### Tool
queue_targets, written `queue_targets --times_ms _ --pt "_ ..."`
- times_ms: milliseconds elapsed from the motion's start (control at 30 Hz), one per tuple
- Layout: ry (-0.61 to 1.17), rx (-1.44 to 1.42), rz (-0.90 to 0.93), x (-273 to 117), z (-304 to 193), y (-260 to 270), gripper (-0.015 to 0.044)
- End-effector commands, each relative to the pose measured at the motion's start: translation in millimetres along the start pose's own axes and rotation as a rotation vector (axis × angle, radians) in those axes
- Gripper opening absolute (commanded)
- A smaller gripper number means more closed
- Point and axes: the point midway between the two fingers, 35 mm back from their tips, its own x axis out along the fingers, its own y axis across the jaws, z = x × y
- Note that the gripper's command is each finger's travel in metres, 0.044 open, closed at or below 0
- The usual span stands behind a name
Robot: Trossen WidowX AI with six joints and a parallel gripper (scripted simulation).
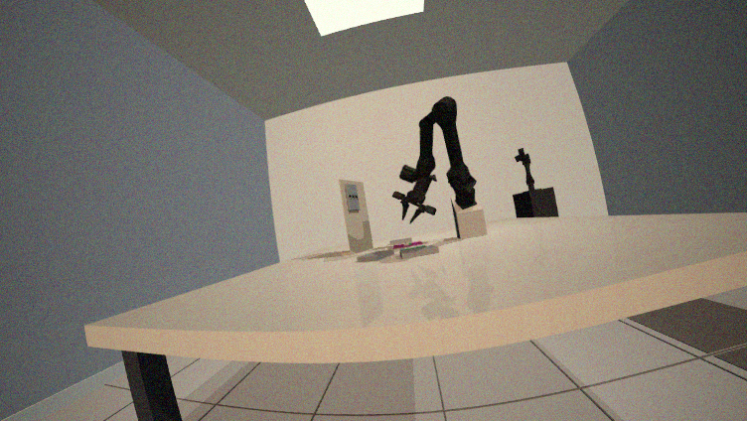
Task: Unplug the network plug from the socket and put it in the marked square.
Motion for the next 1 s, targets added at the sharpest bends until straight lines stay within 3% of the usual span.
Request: queue_targets --times_ms 0,967 --pt "-0.004 -0.007 -0.008 -5 1 -5 0.0156" --pt "0.006 0.005 -0.006 -39 -1 -27 0.0156"
